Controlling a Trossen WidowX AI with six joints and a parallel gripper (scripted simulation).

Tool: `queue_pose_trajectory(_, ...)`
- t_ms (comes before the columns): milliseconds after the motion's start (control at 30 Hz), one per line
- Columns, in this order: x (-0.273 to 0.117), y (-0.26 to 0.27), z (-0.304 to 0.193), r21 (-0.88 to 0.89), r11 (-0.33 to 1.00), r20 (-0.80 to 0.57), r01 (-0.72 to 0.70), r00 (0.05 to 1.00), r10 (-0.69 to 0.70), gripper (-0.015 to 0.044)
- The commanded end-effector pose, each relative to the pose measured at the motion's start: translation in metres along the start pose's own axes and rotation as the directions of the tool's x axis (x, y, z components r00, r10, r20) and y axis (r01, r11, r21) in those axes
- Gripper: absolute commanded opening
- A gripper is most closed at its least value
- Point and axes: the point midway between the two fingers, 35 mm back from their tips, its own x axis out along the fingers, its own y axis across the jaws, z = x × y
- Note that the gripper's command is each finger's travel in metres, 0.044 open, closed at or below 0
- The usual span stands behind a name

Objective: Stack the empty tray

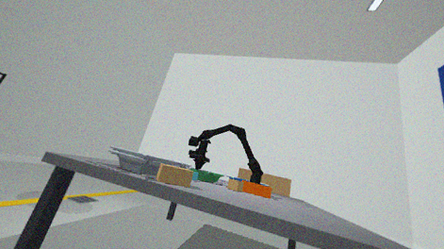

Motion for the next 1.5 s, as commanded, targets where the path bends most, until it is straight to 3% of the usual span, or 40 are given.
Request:
queue_pose_trajectory(0, -0.014, 0.003, 0.0, -0.012, 1.0, 0.011, -0.01, 1.0, 0.01, 0.0082)
queue_pose_trajectory(233, -0.044, 0.006, 0.0, -0.012, 1.0, 0.011, -0.011, 1.0, 0.011, 0.0082)
queue_pose_trajectory(1167, -0.035, 0.005, 0.0, -0.015, 1.0, 0.008, -0.006, 1.0, 0.006, 0.0082)
queue_pose_trajectory(1300, -0.054, 0.006, 0.002, -0.015, 1.0, 0.009, -0.006, 1.0, 0.006, 0.0082)
queue_pose_trajectory(1467, -0.109, 0.005, -0.001, -0.015, 1.0, 0.009, -0.006, 1.0, 0.006, 0.0082)
